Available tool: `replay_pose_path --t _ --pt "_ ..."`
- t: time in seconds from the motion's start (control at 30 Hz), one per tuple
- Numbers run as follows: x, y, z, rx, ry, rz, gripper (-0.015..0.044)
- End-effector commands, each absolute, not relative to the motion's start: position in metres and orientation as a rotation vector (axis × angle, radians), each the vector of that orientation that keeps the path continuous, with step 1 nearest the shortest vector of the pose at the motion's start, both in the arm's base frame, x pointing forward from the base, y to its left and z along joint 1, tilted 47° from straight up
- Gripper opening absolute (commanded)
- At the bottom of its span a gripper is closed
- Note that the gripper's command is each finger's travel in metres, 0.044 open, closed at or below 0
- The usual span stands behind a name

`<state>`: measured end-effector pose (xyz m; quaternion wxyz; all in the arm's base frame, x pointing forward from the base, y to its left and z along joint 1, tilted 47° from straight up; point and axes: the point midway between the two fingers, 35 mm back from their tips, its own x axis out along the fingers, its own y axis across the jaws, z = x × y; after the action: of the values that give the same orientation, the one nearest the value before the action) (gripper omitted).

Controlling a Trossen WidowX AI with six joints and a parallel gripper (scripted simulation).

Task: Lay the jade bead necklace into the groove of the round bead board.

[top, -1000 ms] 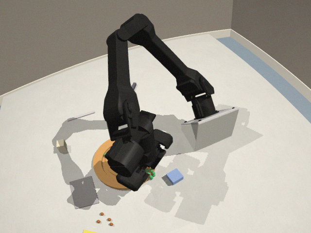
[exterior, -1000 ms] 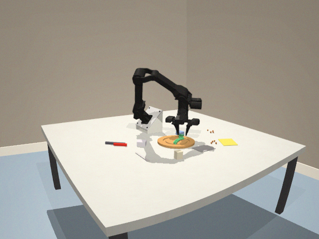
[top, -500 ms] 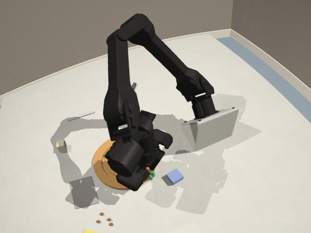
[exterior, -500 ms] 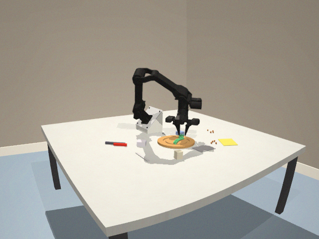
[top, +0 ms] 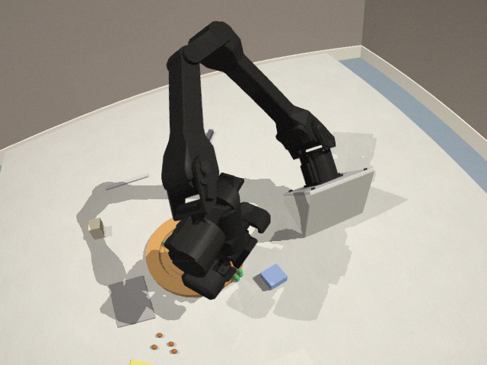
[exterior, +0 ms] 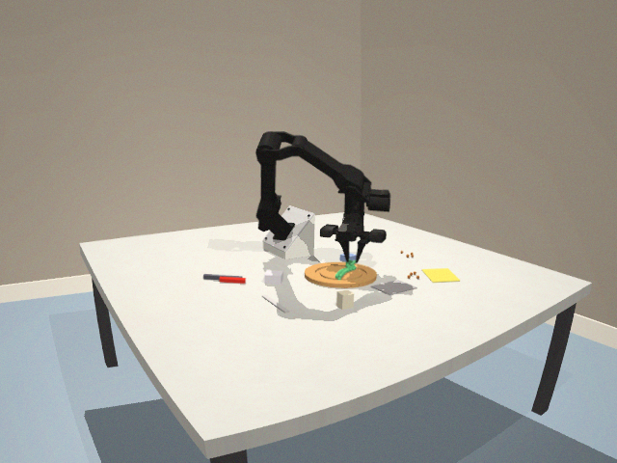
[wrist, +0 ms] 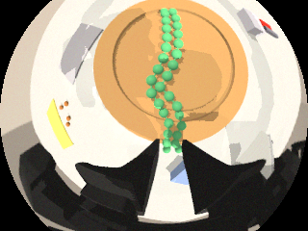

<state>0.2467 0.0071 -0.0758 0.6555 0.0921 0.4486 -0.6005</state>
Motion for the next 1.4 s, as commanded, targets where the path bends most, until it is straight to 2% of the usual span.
replay_pose_path --t 0.0,1.37 --pt "0.247 0.007 -0.076 0.211 1.016 -1.361 0.0000" --pt "0.249 0.024 -0.060 0.200 1.018 -1.360 0.0000"
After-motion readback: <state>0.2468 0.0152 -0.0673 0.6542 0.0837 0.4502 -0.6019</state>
